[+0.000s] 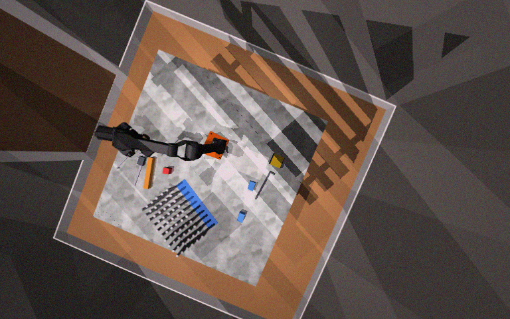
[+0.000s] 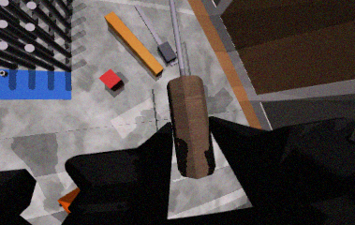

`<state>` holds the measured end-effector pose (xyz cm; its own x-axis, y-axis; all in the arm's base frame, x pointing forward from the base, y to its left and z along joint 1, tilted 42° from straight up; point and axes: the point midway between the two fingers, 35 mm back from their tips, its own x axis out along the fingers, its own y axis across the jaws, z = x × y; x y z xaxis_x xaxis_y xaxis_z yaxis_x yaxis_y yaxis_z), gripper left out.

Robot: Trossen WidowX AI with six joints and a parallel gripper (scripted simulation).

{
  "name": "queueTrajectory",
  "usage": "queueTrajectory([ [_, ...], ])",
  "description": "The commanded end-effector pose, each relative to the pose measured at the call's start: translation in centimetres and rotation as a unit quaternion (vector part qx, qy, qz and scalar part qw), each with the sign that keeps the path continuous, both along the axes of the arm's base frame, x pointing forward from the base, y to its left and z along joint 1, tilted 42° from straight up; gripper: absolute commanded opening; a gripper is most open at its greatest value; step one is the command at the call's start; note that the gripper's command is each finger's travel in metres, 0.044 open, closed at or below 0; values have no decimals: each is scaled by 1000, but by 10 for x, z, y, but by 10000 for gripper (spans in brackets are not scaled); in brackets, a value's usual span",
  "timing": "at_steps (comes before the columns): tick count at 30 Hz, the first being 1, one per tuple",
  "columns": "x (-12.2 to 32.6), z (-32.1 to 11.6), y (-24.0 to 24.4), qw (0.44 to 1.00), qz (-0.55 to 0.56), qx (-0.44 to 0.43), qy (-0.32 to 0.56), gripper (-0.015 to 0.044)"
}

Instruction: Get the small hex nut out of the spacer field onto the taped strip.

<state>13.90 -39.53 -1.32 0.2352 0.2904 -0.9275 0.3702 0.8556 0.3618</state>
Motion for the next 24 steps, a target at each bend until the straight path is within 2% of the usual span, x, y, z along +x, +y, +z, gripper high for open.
queueTrajectory([
  [1,-21,-16,-12,1000,12,0,-15,0],
  [13,-93,-71,-33,997,46,-2,-58,0],
  [24,-162,-124,-32,992,74,-11,-103,0],
])
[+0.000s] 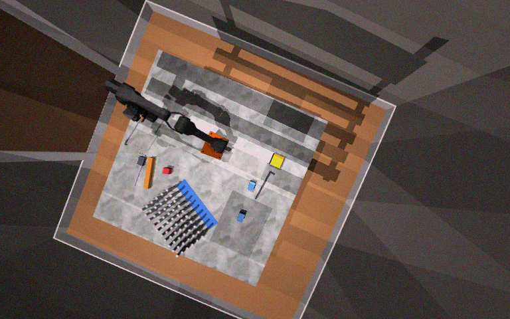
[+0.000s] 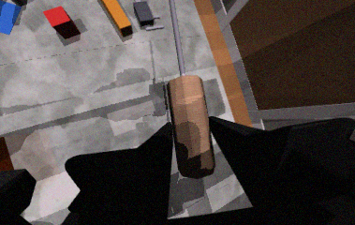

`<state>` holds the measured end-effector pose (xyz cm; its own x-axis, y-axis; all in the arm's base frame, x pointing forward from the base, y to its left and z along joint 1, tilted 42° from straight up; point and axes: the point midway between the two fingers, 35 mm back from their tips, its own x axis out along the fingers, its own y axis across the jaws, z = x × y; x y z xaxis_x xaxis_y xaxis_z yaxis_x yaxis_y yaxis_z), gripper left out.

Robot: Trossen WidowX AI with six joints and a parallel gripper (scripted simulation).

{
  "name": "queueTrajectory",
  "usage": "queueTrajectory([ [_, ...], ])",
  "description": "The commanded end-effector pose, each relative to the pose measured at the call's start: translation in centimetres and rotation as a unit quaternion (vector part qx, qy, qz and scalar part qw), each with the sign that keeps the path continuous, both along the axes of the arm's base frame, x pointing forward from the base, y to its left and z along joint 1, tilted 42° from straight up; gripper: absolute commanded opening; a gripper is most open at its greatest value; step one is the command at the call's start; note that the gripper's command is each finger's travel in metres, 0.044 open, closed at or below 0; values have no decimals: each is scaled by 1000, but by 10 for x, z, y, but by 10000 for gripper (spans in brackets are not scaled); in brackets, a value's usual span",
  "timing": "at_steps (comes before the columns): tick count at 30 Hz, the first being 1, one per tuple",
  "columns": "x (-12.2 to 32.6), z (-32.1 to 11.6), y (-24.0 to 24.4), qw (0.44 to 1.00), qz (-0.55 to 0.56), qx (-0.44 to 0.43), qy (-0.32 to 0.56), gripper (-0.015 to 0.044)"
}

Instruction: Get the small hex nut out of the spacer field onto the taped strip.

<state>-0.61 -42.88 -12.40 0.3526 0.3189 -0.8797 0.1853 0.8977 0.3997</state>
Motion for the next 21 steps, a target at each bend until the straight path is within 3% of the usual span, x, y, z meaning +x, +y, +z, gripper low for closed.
queueTrajectory([
  [1,-22,-17,2,1000,9,-6,-20,0],
  [21,-26,-28,7,1000,10,-7,-23,0],
])
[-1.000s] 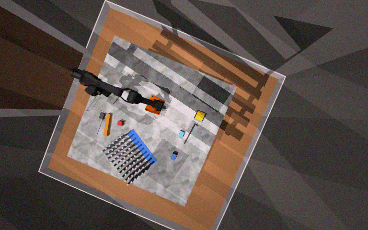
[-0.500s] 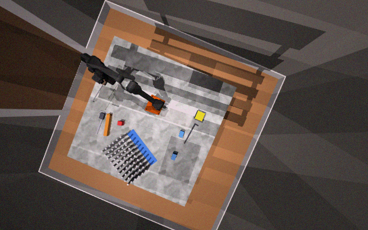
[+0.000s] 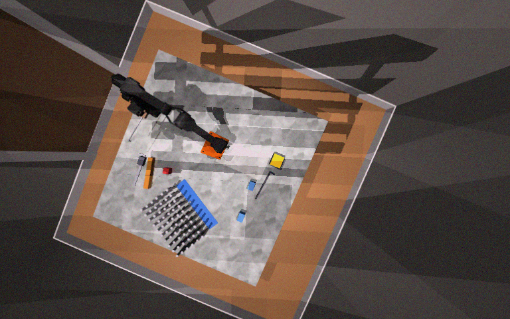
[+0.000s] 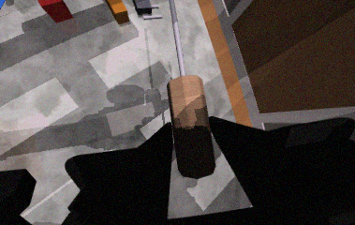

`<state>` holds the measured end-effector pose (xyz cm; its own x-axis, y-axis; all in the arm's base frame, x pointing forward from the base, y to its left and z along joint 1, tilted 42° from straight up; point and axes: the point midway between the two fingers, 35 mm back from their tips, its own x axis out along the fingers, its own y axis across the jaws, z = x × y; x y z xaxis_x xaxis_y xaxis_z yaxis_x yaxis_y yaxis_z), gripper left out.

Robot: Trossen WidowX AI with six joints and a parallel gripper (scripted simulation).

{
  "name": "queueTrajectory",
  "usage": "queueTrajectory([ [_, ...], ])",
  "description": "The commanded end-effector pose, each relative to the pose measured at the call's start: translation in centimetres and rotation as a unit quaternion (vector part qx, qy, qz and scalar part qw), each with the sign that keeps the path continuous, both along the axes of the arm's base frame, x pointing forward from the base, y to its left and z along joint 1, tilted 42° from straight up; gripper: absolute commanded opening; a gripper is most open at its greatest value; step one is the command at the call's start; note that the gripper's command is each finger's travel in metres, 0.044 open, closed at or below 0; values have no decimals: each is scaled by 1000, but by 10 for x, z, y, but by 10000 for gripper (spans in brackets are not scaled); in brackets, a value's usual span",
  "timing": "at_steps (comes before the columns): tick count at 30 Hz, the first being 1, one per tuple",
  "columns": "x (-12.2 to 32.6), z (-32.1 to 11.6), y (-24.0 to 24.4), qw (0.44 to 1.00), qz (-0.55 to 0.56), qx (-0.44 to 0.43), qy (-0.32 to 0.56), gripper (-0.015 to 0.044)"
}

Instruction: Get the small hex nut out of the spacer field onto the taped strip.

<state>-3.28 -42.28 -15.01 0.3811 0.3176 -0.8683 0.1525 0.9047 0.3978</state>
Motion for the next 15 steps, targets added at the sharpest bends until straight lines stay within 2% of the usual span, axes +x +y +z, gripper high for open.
queueTrajectory([
  [1,1,-3,1,1000,1,-2,-3,0],
  [15,0,-12,5,1000,1,-2,-3,0],
])
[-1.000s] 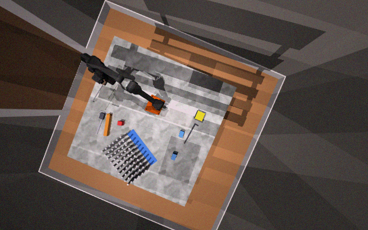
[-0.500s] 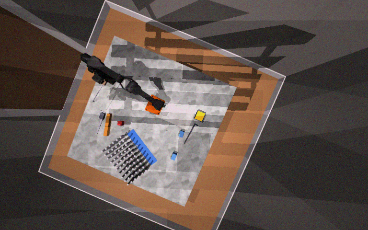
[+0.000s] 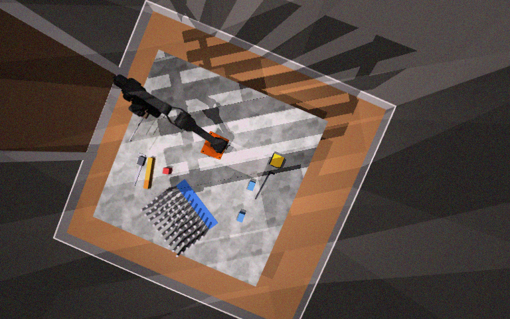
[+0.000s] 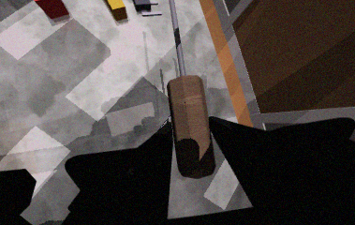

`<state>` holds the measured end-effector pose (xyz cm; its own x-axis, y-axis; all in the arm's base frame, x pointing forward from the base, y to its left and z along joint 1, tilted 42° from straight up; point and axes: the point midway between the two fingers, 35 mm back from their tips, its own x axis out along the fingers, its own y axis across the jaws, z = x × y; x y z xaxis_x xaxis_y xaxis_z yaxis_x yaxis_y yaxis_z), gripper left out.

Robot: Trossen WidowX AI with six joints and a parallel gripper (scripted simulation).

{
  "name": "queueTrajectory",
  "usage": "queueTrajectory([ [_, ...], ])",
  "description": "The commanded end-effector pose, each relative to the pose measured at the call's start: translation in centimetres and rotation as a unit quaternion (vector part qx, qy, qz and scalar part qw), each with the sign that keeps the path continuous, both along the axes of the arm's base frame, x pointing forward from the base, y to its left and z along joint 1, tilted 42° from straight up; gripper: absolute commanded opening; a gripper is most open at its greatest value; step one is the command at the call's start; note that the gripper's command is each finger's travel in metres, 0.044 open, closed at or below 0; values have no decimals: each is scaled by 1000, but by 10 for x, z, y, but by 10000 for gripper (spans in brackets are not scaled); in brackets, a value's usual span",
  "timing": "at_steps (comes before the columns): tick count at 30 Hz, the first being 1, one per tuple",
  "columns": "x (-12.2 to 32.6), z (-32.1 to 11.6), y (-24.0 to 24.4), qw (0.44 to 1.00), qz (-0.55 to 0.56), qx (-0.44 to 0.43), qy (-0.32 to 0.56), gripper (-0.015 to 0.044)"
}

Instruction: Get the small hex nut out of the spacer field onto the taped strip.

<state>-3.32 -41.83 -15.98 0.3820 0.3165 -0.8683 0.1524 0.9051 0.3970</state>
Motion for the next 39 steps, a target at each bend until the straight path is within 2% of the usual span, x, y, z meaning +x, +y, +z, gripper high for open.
queueTrajectory([
  [1,0,-3,1,1000,1,-2,-3,0],
  [39,-1,-27,15,1000,1,-2,-2,0],
])
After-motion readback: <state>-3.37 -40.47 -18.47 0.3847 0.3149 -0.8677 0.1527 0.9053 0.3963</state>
